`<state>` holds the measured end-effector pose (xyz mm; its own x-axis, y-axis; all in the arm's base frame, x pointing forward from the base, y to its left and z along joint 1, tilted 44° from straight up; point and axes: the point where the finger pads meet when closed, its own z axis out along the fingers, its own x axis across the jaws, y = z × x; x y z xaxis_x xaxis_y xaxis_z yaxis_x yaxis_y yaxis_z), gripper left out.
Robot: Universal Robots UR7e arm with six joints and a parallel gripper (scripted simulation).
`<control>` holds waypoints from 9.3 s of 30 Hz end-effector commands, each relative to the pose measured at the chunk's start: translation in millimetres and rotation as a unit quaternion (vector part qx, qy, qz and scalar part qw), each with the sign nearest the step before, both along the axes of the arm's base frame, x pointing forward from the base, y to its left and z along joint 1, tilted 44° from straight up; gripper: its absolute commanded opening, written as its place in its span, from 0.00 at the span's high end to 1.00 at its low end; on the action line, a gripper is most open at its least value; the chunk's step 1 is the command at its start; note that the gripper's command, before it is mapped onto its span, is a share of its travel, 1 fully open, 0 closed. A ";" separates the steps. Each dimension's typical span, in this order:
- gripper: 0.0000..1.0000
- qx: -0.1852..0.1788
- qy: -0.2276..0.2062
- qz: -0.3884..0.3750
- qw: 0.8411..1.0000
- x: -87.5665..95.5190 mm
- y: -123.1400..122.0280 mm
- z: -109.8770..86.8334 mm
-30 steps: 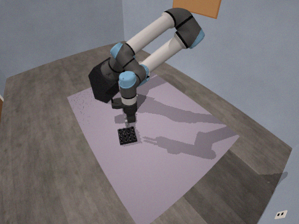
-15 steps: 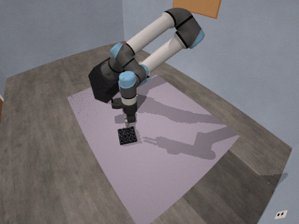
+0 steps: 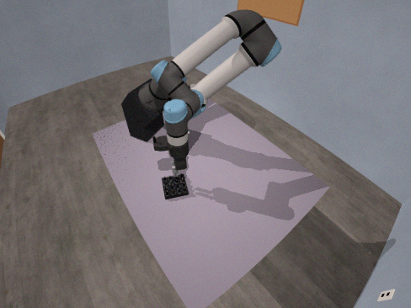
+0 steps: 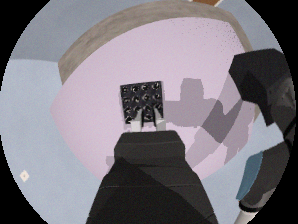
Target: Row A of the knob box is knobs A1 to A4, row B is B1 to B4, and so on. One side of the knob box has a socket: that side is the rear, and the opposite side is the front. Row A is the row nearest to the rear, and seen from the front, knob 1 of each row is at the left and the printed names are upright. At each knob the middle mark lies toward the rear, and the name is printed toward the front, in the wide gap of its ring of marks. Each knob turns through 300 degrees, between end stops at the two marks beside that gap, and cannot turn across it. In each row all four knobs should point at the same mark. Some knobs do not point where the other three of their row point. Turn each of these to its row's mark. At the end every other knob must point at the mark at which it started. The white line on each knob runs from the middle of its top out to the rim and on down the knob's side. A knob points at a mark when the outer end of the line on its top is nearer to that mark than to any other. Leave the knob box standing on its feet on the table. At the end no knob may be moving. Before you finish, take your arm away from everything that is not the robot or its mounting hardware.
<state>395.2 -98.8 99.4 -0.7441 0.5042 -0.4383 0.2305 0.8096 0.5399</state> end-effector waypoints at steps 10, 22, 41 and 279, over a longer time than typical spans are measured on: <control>0.54 0.000 0.000 0.000 1.000 9.2 3.9 -9.5; 0.54 0.000 0.000 0.000 1.000 18.1 8.0 -19.1; 0.54 0.000 0.000 0.000 1.000 25.7 11.6 -27.3; 0.70 -0.328 -0.157 0.375 0.853 34.6 15.8 -37.5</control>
<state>429.8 -82.7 61.7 -0.5788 -0.4412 -0.6858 -0.5215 0.8468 -0.1046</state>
